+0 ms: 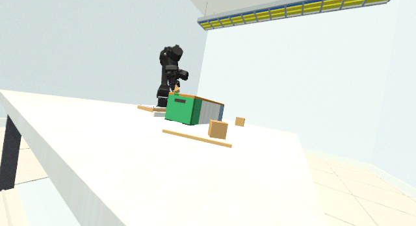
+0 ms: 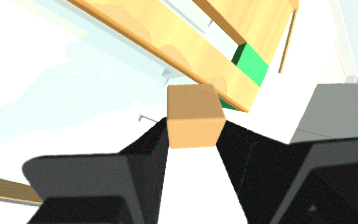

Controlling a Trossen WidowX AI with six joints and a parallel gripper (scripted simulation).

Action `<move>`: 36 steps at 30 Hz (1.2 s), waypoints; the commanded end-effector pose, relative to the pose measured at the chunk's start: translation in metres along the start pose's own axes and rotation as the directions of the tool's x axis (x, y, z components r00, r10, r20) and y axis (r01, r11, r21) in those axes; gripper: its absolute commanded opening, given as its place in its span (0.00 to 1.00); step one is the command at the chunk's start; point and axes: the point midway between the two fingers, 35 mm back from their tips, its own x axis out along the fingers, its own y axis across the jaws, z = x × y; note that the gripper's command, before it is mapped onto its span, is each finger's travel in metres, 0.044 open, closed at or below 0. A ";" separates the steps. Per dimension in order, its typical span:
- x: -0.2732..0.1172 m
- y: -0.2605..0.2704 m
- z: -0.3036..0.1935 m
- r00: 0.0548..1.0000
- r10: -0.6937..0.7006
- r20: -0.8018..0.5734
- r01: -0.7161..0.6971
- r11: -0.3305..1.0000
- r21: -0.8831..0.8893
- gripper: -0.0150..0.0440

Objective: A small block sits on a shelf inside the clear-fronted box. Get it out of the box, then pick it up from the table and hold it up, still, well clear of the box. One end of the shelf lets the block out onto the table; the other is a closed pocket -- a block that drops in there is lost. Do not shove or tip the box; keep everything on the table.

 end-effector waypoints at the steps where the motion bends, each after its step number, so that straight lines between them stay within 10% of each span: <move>1: -0.003 0.002 0.000 1.000 -0.007 -0.008 0.006 0.991 -0.131 0.25; 17: -0.015 0.007 0.005 0.999 -0.035 -0.018 0.014 0.747 -0.665 0.25; 36: -0.028 0.014 0.009 0.997 -0.069 -0.028 -0.018 0.139 -0.990 0.25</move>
